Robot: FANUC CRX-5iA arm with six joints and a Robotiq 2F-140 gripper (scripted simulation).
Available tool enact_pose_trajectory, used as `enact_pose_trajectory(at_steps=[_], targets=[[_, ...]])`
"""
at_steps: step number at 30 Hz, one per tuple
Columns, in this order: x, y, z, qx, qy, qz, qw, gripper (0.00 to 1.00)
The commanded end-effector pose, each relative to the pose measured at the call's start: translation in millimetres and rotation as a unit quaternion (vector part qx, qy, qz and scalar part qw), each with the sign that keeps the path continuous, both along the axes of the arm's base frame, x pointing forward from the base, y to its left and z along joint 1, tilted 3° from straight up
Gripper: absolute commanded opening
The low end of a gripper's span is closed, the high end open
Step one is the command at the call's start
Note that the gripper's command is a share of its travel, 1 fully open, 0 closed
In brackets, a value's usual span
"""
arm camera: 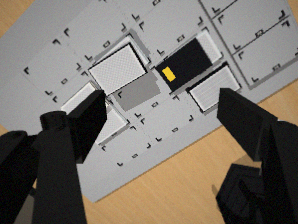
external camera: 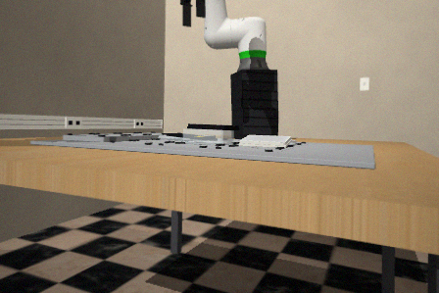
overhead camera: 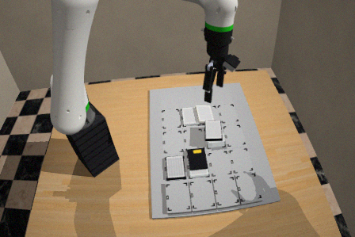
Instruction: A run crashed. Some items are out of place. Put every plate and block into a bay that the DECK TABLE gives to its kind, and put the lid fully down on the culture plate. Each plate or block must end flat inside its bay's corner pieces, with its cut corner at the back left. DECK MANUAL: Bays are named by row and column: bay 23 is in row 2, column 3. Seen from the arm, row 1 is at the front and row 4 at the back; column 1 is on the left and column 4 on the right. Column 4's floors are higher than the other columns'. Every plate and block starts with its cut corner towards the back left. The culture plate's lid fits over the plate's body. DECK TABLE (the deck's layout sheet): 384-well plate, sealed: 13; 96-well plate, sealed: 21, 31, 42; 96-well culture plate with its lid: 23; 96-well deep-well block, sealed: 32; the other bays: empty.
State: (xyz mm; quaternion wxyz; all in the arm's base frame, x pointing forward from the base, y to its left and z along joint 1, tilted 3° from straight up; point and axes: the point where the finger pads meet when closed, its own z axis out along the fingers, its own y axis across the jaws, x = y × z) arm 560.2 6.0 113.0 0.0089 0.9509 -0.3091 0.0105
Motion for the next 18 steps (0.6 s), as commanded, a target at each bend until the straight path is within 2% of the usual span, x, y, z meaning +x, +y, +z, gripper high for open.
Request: enact_pose_trajectory(at_steps=[1, 4, 8, 15, 18], targets=[[5, 0, -16, -0.001, -0.003, -0.022, 1.000, 0.70], [7, 0, -31, -0.002, -0.005, -0.064, 0.998, 0.70], [8, 0, -39, -0.002, -0.005, -0.064, 0.998, 0.70], [12, -1, -71, -0.003, -0.009, -0.137, 0.990, 0.70], [13, -1, -83, -0.003, -0.010, -0.145, 0.989, 0.70]])
